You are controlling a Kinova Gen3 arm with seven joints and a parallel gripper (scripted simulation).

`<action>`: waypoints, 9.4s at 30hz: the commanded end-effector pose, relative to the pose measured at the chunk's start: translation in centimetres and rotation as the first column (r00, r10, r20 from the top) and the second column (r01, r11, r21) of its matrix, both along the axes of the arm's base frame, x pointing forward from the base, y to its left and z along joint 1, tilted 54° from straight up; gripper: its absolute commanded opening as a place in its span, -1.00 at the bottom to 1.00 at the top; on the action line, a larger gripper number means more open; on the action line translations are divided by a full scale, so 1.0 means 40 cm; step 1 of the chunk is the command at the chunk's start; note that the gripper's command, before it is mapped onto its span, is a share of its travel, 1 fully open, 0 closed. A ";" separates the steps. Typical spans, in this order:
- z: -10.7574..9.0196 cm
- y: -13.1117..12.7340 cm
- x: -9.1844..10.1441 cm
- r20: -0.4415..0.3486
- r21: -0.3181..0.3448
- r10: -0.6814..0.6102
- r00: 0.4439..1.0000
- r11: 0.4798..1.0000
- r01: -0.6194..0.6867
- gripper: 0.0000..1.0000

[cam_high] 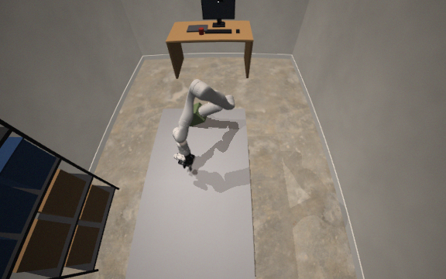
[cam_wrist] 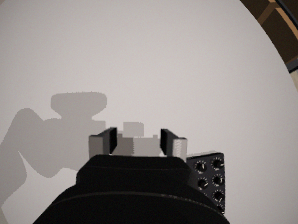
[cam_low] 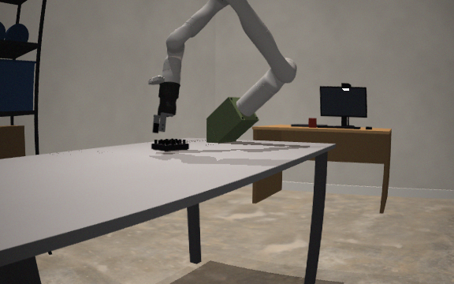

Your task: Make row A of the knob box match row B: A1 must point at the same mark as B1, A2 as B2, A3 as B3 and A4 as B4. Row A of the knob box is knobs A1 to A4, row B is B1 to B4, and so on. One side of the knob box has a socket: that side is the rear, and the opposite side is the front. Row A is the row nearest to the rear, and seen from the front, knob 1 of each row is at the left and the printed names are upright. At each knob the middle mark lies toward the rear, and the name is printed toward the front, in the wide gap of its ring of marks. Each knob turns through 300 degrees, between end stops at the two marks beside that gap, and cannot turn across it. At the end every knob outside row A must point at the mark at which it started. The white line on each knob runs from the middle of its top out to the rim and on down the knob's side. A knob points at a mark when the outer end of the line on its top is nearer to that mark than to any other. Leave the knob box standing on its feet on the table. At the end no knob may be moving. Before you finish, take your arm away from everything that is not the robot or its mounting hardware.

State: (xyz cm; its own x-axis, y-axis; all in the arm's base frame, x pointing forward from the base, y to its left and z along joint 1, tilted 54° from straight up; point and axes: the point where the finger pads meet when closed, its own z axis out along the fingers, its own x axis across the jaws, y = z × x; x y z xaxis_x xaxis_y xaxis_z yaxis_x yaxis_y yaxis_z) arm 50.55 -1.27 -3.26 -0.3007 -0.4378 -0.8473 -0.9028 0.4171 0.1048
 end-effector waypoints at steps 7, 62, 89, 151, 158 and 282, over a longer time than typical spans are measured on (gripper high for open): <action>-0.011 -0.005 -0.034 -0.005 -0.012 0.019 1.000 1.000 -0.019 1.00; -0.070 -0.007 -0.227 -0.035 -0.059 0.152 0.988 0.986 -0.154 1.00; -0.085 -0.008 -0.292 -0.046 -0.069 0.195 0.980 0.978 -0.198 1.00; -0.088 -0.008 -0.305 -0.049 -0.071 0.204 0.978 0.976 -0.207 1.00; -0.088 -0.008 -0.305 -0.049 -0.071 0.204 0.978 0.976 -0.207 1.00; -0.076 0.021 -0.436 -0.049 -0.071 0.204 0.978 0.976 -0.207 1.00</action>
